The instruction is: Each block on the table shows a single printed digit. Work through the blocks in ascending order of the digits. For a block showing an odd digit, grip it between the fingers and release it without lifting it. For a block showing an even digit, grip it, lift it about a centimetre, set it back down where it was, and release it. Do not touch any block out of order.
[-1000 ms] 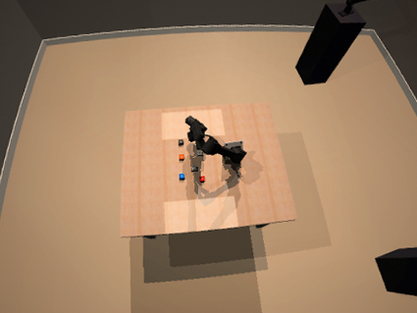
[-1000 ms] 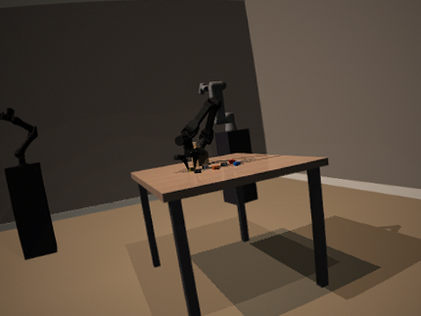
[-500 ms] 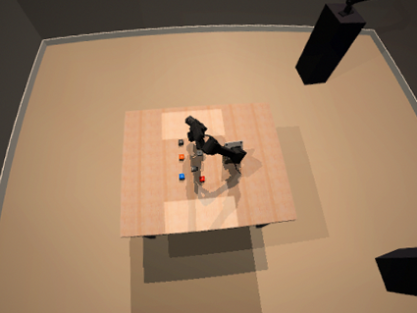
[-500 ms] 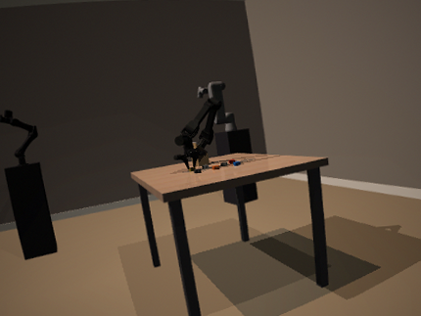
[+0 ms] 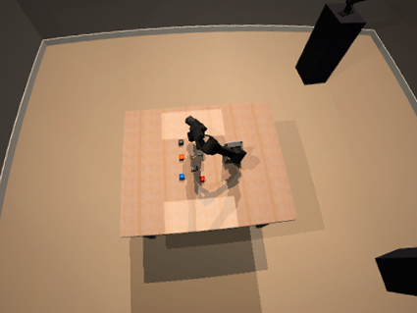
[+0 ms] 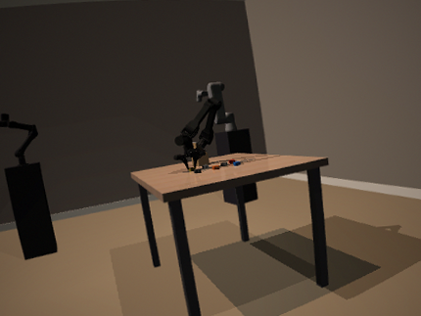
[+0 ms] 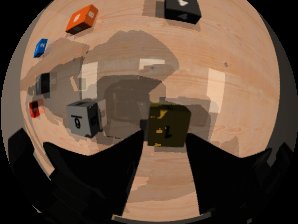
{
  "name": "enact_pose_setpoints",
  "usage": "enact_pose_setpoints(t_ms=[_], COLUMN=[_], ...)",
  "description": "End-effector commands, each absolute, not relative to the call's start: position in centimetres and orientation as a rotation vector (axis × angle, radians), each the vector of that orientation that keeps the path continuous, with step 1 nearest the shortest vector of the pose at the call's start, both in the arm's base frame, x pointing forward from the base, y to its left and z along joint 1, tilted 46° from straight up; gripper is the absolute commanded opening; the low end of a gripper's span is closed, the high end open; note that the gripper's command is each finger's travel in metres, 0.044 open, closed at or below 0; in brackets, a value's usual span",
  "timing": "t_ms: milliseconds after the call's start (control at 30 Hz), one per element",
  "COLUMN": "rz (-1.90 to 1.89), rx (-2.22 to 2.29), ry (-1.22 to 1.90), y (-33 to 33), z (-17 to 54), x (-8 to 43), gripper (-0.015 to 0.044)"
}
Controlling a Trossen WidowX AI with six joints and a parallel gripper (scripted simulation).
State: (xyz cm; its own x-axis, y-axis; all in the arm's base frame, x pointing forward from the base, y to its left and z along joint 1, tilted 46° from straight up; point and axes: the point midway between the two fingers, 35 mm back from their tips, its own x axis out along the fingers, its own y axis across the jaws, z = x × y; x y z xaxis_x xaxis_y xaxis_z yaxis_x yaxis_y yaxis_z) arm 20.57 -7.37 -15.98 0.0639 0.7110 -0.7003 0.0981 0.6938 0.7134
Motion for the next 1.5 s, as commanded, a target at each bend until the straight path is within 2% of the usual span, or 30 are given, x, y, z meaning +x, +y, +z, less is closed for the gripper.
enact_pose_setpoints(t_ms=[0, 167, 467, 667, 833, 1133, 1467], rz=[0.524, 0.524, 0.522, 0.519, 0.519, 0.519, 0.503], rx=[0.717, 0.717, 0.716, 0.714, 0.714, 0.706, 0.641], ry=[1.456, 1.456, 1.457, 1.46, 1.46, 1.462, 1.467], y=[-7.3, -7.3, -10.0, -15.6, -15.8, -15.7, -10.7], z=[-16.0, -16.0, -13.5, -8.1, -7.8, -7.6, -0.7], x=[20.6, 20.6, 20.3, 19.9, 19.8, 20.3, 30.0], gripper=[0.0278, 0.04, 0.04, 0.0242, 0.012, 0.012, 0.012])
